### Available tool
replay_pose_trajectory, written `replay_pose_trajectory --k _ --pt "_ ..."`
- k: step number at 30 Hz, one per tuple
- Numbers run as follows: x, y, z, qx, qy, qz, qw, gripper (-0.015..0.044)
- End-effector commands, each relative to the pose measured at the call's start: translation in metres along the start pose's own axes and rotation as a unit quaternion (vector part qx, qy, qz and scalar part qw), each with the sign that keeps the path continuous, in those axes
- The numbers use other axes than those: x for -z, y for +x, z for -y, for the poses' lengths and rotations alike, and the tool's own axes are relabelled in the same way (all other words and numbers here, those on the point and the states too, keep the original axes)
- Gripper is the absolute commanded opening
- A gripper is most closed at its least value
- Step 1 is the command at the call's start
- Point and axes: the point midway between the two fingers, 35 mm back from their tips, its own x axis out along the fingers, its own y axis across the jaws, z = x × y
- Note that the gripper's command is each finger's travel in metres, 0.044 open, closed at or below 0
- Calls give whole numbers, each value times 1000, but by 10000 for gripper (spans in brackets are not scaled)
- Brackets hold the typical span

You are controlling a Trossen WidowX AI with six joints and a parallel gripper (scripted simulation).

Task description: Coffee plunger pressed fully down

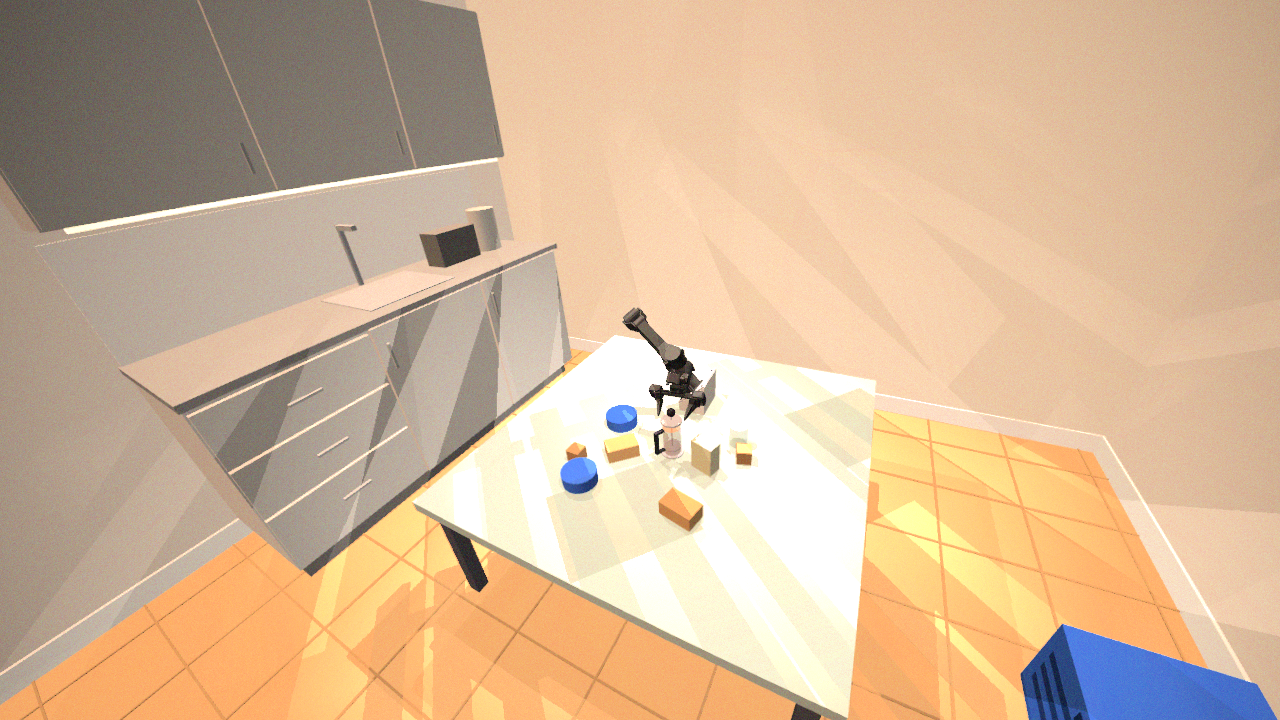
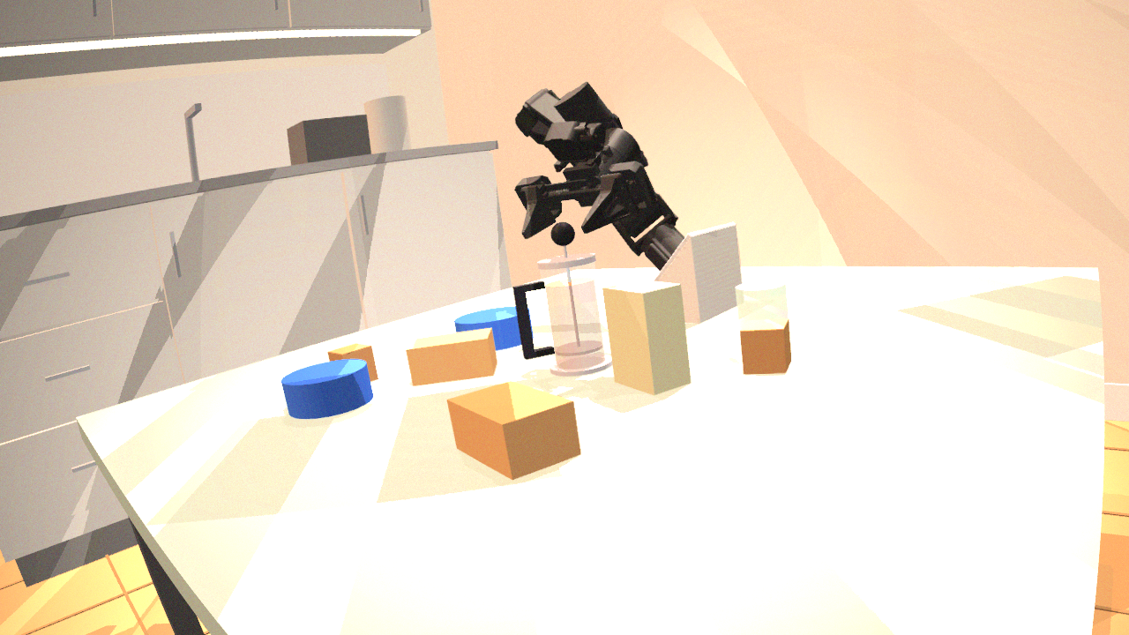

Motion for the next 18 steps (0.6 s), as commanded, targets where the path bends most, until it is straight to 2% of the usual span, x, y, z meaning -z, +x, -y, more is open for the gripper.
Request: replay_pose_trajectory --k 1,7,18 --pt "-15 -12 -1 -1 5 -1 1000 440" --pt "-51 -61 9 4 0 -3 1000 440" --pt "-52 -62 10 4 0 -2 1000 440"
